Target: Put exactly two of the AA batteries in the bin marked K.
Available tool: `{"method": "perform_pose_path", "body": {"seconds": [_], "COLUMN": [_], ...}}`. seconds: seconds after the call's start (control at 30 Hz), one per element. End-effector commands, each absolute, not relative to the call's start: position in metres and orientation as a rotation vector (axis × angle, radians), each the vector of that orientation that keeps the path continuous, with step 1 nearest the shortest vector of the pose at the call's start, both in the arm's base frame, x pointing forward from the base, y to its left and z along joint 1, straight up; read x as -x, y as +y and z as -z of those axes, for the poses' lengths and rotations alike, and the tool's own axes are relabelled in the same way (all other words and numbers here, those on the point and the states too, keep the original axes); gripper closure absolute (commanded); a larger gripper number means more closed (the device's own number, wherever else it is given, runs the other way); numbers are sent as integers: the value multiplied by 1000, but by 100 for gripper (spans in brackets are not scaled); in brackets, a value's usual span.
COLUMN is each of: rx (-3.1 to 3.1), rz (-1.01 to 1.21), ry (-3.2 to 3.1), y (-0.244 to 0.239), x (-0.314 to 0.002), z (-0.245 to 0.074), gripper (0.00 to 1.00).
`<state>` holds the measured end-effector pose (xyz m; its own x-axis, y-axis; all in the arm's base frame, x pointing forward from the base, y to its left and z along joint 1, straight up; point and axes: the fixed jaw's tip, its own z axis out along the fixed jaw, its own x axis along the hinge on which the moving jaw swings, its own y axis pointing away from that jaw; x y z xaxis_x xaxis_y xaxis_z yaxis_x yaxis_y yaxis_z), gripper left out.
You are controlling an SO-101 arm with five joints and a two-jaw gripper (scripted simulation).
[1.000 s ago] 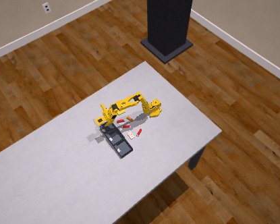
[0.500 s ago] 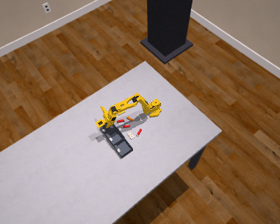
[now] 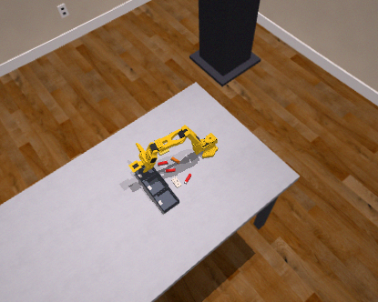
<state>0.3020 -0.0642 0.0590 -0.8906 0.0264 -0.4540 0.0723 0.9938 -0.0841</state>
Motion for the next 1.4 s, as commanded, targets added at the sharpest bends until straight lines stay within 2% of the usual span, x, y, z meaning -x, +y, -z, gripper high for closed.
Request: {"method": "perform_pose_path", "body": {"seconds": [0.0, 1.37], "rx": [-63, -68], "rz": [155, 137], "ry": [2608, 2609], "y": [-68, -61], "x": [-308, -309], "z": [-72, -73], "gripper": [0, 0]}}
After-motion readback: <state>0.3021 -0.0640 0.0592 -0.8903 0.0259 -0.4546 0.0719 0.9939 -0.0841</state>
